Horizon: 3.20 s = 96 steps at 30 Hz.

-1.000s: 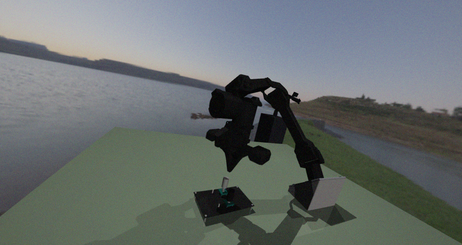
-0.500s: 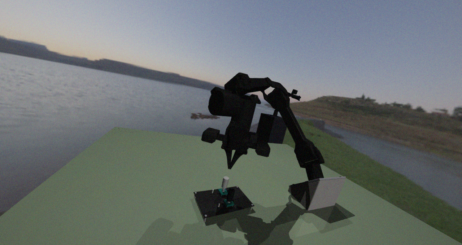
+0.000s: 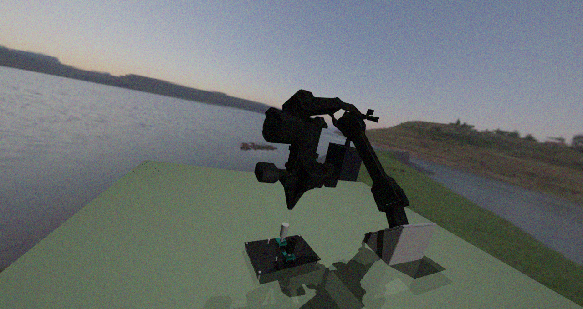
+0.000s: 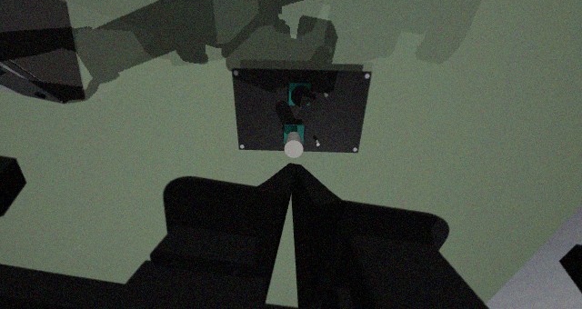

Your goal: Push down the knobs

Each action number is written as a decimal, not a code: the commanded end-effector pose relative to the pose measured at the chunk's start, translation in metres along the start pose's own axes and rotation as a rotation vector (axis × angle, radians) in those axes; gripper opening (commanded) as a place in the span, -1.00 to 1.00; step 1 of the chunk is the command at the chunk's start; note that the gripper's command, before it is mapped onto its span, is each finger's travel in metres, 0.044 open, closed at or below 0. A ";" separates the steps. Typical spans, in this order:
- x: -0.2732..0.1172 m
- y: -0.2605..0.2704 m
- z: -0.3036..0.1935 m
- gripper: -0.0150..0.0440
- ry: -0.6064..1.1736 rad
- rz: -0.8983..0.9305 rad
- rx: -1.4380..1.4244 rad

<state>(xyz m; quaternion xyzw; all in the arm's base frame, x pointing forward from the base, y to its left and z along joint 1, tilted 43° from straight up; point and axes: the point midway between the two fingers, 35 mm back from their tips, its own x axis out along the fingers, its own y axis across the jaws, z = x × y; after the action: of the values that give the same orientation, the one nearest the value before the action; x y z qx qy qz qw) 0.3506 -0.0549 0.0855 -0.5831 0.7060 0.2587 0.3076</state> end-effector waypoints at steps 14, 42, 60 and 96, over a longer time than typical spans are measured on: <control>0.019 0.000 -0.002 -0.49 -0.005 -0.001 -0.043; 0.039 0.000 -0.002 -0.49 -0.004 -0.001 -0.043; 0.044 0.000 -0.002 -0.49 -0.004 -0.001 -0.043; 0.048 0.000 -0.002 -0.49 -0.004 -0.001 -0.043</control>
<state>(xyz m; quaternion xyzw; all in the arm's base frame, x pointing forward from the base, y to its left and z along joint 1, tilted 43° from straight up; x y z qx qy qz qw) 0.3446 -0.0849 0.0532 -0.5889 0.6991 0.2751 0.2979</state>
